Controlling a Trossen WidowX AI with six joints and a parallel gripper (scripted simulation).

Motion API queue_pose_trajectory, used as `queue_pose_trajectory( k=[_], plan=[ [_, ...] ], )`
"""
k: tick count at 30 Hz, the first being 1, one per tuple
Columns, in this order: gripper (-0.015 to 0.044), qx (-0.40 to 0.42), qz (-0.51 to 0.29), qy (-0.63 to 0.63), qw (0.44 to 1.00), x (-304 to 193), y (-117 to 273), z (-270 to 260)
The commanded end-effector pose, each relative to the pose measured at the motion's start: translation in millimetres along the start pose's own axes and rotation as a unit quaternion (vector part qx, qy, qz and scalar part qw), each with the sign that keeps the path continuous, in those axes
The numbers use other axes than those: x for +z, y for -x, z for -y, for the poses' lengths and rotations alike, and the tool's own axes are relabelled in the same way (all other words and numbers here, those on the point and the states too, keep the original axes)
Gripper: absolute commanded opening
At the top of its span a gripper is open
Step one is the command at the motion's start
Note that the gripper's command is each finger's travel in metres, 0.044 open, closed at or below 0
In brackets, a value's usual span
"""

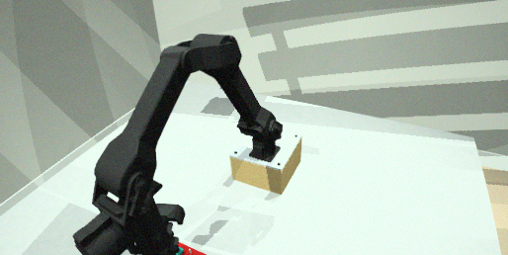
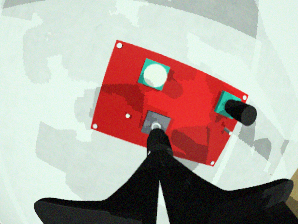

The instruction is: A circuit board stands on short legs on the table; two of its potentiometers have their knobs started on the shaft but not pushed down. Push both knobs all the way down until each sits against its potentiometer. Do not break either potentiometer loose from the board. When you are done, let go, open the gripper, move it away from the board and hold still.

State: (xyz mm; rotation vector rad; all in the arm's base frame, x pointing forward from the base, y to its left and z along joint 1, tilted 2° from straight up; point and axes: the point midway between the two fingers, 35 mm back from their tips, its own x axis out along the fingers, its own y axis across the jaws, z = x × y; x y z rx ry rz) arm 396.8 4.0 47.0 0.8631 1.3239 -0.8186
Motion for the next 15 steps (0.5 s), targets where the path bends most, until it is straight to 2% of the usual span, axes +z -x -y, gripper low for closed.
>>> queue_pose_trajectory(
  k=[1, 15],
  plan=[
    [0.0, -0.004, 0.0, 0.0, 1.0, 0.1, -6.2, 1.1],
    [0.0, -0.004, 0.0, 0.0, 1.0, 0.1, -13.0, 1.2]
  ],
)
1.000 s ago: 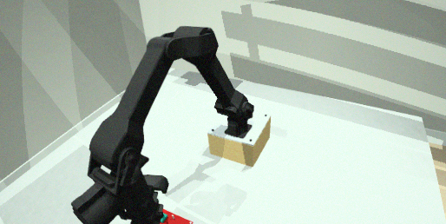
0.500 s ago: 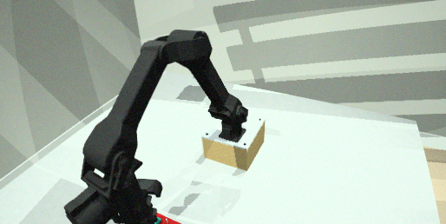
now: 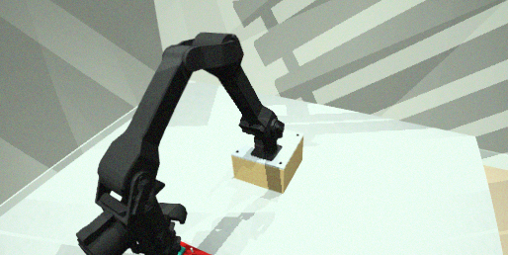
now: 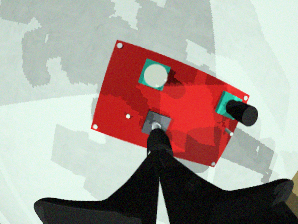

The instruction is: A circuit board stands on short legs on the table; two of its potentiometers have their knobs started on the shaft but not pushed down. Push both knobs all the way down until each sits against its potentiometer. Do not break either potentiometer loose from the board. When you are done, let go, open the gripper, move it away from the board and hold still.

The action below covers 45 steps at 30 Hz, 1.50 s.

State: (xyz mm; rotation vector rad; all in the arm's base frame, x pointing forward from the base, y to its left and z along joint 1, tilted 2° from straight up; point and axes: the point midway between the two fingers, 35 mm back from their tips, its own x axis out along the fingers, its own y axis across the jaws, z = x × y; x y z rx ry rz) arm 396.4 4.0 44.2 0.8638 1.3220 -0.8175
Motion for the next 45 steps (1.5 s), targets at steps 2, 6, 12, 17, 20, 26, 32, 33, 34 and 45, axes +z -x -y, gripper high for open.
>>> queue_pose_trajectory(
  k=[2, 6, 12, 17, 20, 26, 32, 33, 34, 45],
  plan=[
    [0.0, -0.005, -0.001, 0.0, 1.0, 0, -10, 1],
    [0.0, -0.005, -0.001, 0.0, 1.0, 0, -10, 1],
    [0.0, -0.005, -0.001, 0.0, 1.0, 0, -16, 1],
    [0.0, -0.005, -0.001, 0.0, 1.0, 0, -17, 1],
    [0.0, -0.005, -0.001, 0.0, 1.0, 0, -17, 1],
    [0.0, -0.005, -0.001, 0.0, 1.0, 0, -21, 1],
    [0.0, -0.005, -0.001, 0.0, 1.0, 0, -23, 1],
    [0.0, -0.005, -0.001, 0.0, 1.0, 0, -23, 1],
    [0.0, -0.005, -0.001, 0.0, 1.0, 0, -23, 1],
    [0.0, -0.005, -0.001, 0.0, 1.0, 0, -28, 1]
  ],
)
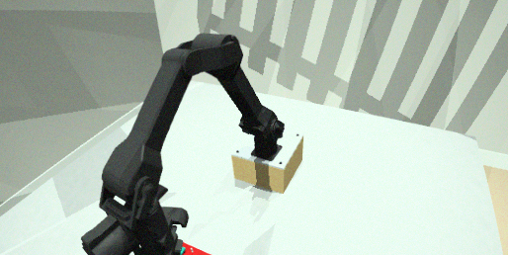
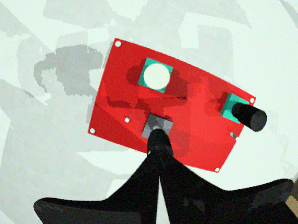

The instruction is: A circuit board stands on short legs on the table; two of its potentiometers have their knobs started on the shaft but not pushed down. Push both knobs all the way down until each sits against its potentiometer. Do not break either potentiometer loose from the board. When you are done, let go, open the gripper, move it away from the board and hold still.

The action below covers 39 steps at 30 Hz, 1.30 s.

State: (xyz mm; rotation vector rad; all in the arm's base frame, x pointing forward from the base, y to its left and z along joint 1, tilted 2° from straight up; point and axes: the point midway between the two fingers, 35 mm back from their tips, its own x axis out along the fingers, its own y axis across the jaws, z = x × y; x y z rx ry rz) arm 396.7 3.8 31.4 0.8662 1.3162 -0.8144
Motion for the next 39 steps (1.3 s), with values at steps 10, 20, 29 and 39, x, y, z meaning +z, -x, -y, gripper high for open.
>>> queue_pose_trajectory(
  k=[10, 20, 29, 39],
  plan=[
    [0.0, -0.008, -0.002, 0.0, 1.0, 0.6, -17.3, 0.4],
    [0.0, -0.008, -0.002, 0.0, 1.0, 0.6, -17.5, 0.4],
    [0.0, -0.008, -0.002, 0.0, 1.0, 0.6, -18.2, 0.4],
    [0.0, -0.008, -0.002, 0.0, 1.0, 0.6, -19.0, 0.5]
  ],
)
